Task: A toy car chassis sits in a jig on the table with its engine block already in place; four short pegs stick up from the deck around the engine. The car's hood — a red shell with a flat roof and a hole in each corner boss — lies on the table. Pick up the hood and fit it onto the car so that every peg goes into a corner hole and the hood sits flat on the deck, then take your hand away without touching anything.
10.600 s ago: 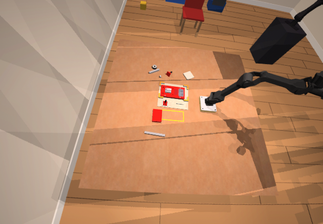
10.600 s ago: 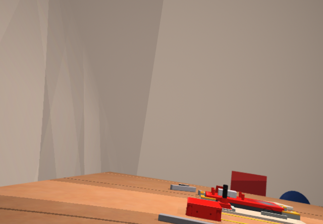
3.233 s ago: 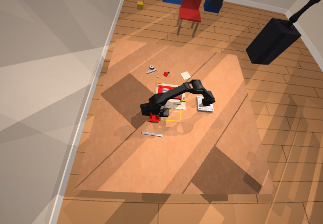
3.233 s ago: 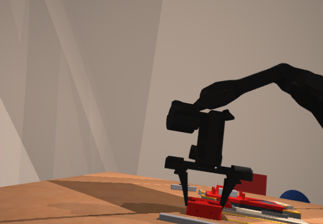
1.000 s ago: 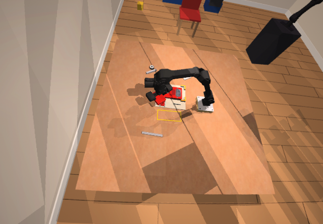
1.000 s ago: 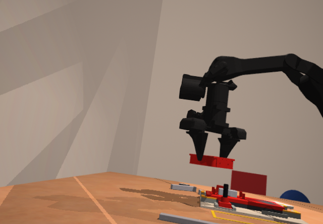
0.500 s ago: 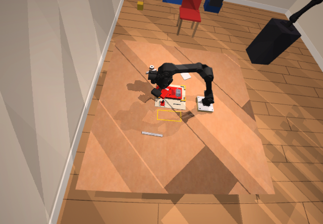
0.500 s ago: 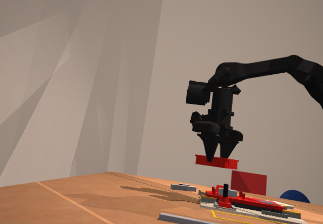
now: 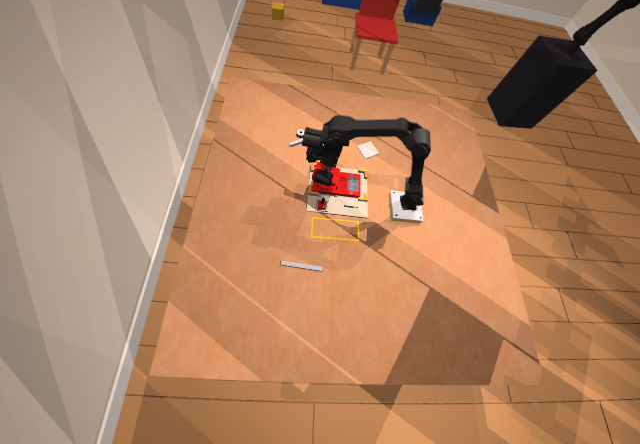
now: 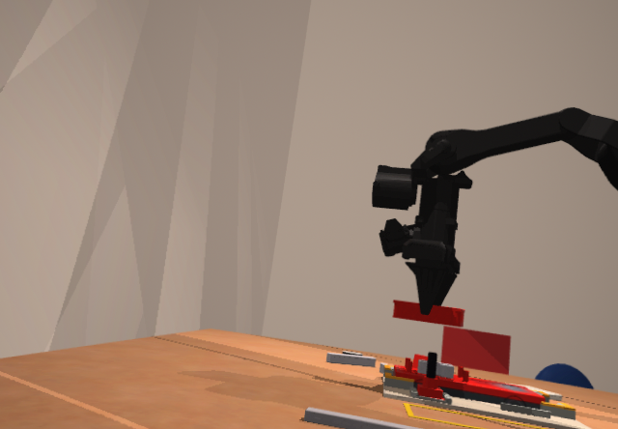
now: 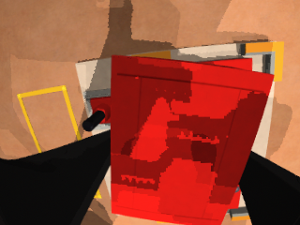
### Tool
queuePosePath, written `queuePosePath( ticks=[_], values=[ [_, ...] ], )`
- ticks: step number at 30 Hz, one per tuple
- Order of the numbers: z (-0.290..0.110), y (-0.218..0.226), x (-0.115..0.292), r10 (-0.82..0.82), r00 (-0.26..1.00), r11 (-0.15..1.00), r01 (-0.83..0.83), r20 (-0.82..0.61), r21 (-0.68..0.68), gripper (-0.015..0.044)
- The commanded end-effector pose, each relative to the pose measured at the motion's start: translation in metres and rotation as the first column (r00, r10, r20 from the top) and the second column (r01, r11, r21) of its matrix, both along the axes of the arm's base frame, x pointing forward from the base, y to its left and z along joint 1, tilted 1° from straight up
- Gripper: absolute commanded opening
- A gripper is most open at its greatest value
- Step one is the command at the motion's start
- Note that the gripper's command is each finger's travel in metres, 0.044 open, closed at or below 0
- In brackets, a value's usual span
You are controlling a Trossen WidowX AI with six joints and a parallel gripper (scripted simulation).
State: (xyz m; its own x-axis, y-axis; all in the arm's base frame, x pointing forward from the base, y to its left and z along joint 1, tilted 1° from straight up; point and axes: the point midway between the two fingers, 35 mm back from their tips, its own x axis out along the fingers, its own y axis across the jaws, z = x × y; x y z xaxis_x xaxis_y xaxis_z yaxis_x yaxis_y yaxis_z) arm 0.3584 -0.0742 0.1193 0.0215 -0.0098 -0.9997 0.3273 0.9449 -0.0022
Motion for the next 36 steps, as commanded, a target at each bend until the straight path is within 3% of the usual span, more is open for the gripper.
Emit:
queuePosePath(
  ticks=[1,8,16,27,36],
  values=[
    [-0.001,-0.009,-0.008,0.080,0.997,0.997,-0.080,0.000,0.002,0.0000],
    [-0.003,-0.022,-0.022,0.218,0.976,0.976,-0.218,-0.001,0.000,0.0000],
    [-0.009,-0.022,-0.022,0.222,0.975,0.975,-0.222,-0.001,0.000,0.0000],
    [-0.052,-0.024,-0.021,0.222,0.975,0.975,-0.222,-0.001,0.000,0.0000],
    [-0.053,-0.026,-0.020,0.222,0.975,0.975,-0.222,-0.001,-0.001,0.0000]
  ],
)
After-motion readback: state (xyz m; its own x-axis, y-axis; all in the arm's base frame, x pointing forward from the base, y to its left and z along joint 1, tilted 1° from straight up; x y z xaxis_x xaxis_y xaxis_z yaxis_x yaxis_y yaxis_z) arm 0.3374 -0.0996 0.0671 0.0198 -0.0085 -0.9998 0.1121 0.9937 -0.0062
